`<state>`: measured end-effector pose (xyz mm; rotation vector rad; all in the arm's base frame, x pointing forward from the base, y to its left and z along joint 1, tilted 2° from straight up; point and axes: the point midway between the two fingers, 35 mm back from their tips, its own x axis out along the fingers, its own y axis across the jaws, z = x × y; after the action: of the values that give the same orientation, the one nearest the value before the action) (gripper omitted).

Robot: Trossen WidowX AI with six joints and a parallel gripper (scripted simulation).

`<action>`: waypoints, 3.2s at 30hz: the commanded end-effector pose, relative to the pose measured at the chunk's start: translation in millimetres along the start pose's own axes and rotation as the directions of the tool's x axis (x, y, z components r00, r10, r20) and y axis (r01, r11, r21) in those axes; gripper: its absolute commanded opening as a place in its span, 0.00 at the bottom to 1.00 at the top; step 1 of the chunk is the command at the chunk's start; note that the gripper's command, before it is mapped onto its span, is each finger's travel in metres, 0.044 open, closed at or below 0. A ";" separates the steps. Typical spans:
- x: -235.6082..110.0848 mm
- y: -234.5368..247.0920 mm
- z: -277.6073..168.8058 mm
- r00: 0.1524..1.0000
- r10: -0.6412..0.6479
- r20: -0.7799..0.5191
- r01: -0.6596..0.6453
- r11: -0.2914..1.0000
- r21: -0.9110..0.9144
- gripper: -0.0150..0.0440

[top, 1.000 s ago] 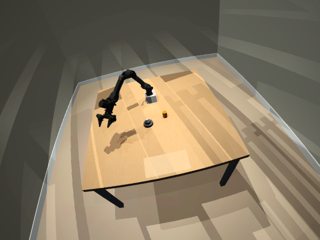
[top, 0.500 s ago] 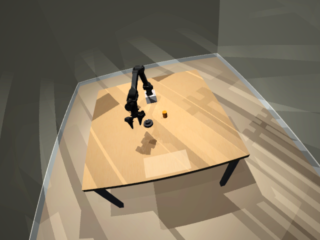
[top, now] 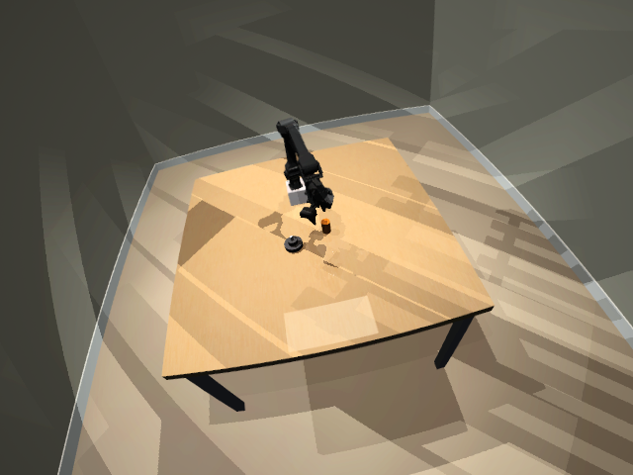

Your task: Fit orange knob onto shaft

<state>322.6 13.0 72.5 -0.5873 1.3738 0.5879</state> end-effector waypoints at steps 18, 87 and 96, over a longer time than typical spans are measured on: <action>45.2 45.8 -4.4 0.996 0.055 -0.077 -0.056 0.998 -0.010 1.00; 72.8 42.4 0.5 0.996 0.054 -0.077 -0.055 0.998 -0.010 0.25; 1.2 39.3 4.9 0.996 0.054 -0.077 -0.055 0.998 -0.010 0.25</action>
<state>299.9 46.4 47.0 -0.5829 1.4707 0.6268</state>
